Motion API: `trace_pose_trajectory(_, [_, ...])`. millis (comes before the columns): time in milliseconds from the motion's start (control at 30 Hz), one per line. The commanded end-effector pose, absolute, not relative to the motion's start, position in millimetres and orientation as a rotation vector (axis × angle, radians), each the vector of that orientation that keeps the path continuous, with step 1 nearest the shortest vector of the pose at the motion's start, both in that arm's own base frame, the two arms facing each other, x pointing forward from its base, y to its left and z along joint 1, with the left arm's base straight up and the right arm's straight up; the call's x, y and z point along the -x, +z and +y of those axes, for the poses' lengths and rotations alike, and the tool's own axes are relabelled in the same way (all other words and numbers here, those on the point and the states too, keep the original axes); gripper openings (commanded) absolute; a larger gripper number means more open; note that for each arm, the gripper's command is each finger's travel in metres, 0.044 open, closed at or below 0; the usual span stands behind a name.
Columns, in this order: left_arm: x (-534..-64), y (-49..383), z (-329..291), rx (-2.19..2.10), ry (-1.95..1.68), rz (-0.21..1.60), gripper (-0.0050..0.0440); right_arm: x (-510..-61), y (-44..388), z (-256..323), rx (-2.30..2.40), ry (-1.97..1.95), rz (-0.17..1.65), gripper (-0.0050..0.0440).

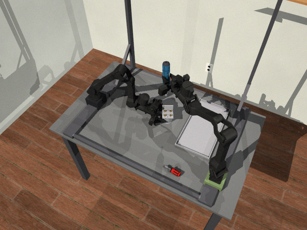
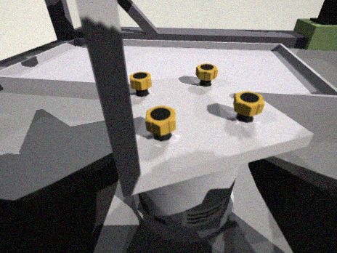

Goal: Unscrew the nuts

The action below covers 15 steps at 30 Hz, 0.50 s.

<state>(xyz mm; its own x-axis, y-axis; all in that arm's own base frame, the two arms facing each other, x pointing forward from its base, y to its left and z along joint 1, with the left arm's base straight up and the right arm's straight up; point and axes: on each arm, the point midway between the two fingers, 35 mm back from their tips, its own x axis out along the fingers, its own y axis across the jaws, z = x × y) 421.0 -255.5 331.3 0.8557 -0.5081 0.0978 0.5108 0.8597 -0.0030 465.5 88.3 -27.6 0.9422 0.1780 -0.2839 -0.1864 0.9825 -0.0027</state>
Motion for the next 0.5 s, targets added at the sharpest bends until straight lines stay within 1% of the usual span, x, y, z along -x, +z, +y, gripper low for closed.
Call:
trace_pose_trajectory(0, [-409,389,-250,0.059,-0.536,-0.2,0.0162,-467,-7,89,0.023,0.188,0.242,0.04])
trace_pose_trajectory(100, [-412,397,-252,0.059,-0.536,-0.201,0.0162,-460,-6,88,0.023,0.188,0.243,0.04])
trace_pose_trajectory(267, [-412,397,-252,0.059,-0.536,-0.201,0.0162,-450,-4,86,0.023,0.188,0.244,0.04])
trace_pose_trajectory(467, [-412,397,-252,0.059,-0.536,-0.203,0.0162,-417,4,79,0.023,0.188,0.247,0.04])
